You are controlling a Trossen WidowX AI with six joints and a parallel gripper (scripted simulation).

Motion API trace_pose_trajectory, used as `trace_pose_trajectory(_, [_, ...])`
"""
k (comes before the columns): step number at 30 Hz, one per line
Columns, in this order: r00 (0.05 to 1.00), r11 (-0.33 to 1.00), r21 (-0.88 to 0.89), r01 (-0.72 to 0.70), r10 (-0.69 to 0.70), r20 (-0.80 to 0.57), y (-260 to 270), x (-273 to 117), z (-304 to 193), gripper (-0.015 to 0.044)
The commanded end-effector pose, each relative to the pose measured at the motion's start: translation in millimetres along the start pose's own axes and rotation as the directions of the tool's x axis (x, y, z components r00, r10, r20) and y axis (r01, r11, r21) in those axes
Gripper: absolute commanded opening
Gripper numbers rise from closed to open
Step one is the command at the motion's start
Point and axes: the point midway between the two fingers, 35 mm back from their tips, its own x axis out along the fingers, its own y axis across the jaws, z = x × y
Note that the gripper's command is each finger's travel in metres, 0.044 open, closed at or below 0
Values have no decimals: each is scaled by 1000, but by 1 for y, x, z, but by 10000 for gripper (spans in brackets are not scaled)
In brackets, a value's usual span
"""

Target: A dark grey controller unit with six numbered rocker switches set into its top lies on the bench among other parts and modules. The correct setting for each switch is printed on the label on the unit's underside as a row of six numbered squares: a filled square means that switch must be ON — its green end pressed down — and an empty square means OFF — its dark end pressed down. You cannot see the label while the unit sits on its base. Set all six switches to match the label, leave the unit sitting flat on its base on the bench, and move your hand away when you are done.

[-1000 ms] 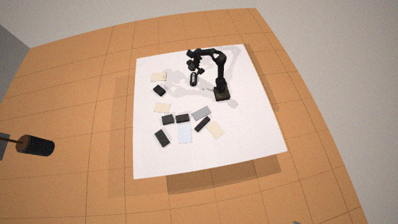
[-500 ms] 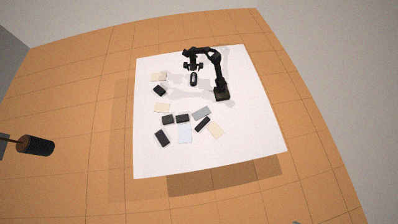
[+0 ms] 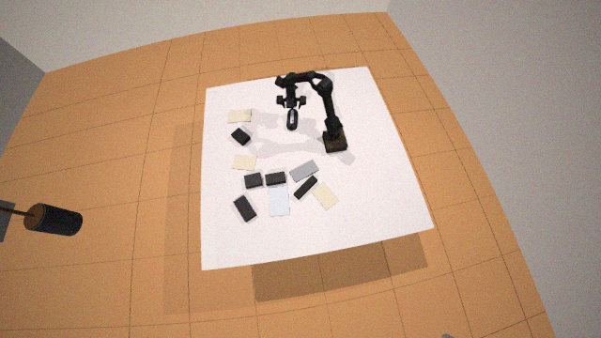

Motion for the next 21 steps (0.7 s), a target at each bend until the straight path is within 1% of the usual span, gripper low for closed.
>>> trace_pose_trajectory(1, [1000,1000,-3,-9,9,2,2,8,1,440])
trace_pose_trajectory(21, [1000,1000,-3,-8,8,2,4,40,2,440])
